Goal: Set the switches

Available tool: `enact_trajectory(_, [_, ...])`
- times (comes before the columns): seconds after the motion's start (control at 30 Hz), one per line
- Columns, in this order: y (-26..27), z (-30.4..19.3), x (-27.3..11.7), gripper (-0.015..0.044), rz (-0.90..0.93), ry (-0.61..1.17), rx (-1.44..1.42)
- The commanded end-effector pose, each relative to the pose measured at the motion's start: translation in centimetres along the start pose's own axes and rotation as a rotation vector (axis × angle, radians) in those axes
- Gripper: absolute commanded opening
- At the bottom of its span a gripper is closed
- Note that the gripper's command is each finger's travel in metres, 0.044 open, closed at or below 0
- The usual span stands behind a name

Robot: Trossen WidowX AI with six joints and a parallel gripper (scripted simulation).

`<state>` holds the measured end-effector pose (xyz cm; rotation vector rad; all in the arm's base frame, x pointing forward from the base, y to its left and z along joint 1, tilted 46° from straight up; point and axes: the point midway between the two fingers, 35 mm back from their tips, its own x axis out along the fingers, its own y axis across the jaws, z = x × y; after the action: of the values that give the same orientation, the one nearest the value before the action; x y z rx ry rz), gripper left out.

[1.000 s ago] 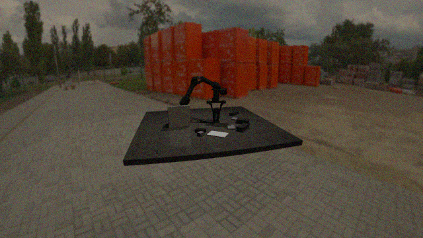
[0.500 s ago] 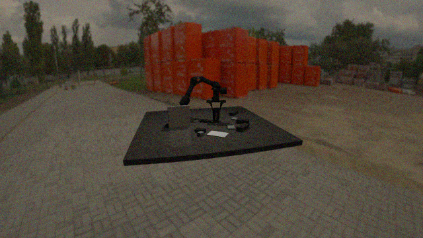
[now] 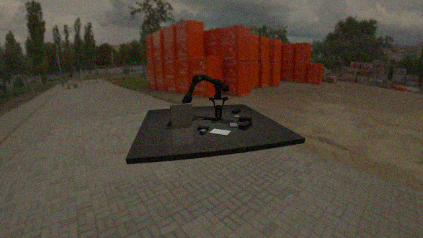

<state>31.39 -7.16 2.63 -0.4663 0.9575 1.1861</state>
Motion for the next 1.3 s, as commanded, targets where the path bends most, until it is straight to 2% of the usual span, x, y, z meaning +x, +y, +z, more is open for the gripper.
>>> enact_trajectory(0.0, [-0.1,0.9,0.0,0.0338,0.002,-0.003,-0.01])
enact_trajectory(1.27, [0.0,4.0,-1.0,0.0338,0.002,0.031,-0.01])
